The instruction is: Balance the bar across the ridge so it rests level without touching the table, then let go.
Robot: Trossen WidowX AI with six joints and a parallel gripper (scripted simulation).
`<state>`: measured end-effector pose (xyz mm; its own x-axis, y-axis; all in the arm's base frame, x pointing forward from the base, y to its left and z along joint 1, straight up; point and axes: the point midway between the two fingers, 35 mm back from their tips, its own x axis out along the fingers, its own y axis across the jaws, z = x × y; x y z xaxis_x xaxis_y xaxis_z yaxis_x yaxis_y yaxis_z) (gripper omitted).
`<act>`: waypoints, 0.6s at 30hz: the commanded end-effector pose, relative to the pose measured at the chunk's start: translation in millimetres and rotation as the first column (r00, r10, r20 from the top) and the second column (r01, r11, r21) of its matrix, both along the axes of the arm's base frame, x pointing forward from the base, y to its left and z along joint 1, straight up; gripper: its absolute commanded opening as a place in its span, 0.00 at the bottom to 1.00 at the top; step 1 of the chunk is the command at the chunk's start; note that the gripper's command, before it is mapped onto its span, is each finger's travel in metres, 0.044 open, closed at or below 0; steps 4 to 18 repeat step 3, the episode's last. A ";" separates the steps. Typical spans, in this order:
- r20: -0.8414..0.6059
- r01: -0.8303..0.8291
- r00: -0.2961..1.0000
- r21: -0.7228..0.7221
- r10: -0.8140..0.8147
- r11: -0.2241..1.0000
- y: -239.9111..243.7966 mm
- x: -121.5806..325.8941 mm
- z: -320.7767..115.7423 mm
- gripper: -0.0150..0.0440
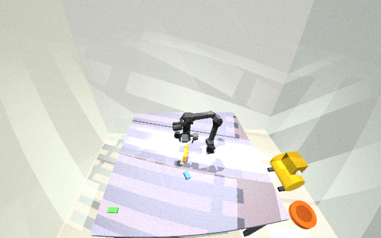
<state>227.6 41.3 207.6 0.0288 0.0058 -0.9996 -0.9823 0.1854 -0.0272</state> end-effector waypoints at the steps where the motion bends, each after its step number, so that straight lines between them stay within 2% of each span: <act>1: -0.004 0.000 1.000 0.000 0.000 1.000 0.0 -0.4 -0.1 1.00; 18: -0.004 0.000 1.000 0.000 0.000 1.000 0.0 -0.4 -0.1 1.00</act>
